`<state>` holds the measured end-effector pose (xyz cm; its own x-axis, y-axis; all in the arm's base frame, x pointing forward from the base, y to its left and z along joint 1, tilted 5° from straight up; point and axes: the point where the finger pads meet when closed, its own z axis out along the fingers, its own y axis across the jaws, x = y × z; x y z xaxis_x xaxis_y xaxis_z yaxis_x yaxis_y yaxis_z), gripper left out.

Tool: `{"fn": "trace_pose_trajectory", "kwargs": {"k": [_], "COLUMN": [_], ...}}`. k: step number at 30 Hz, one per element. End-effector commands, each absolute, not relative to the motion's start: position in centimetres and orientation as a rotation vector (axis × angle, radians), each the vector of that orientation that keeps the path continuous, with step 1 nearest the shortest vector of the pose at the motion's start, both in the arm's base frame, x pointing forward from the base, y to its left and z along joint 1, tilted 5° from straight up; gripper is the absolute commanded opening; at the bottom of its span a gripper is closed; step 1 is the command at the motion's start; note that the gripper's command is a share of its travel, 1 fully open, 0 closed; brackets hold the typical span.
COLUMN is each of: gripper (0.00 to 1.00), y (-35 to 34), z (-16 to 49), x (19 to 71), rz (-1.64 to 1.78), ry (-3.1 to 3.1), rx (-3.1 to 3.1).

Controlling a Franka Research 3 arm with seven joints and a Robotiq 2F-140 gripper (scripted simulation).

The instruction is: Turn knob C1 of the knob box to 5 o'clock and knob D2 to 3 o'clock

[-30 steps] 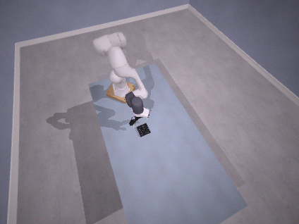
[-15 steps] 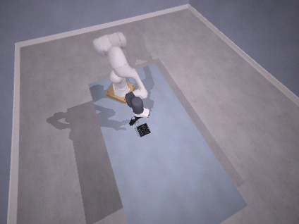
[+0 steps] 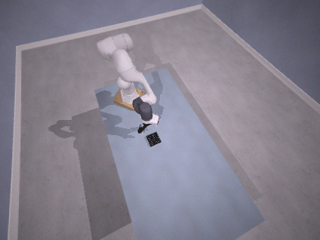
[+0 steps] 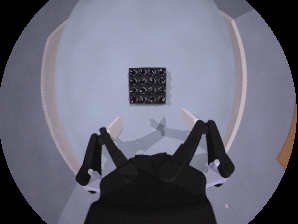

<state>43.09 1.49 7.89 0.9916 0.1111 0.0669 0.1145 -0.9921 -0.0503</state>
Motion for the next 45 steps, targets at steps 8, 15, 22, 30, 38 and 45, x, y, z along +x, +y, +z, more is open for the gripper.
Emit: {"fn": "trace_pose_trajectory", "kwargs": {"k": [8, 15, 22, 30, 38, 45], "gripper": [1.00, 1.00, 1.00, 1.00, 1.00, 1.00], "y": [1.6, 1.6, 1.6, 1.6, 1.6, 1.6], "z": [7.8, 7.7, 7.6, 7.6, 7.6, 7.6], "x": [41.0, 40.2, 39.6, 39.6, 39.6, 39.6], "rz": [-0.105, -0.105, -0.105, -0.105, -0.105, -0.105], "ry": [-0.153, -0.153, -0.153, -0.153, -0.153, -0.153], "rx": [-3.086, -3.086, -3.086, -3.086, -3.086, -3.086]}}
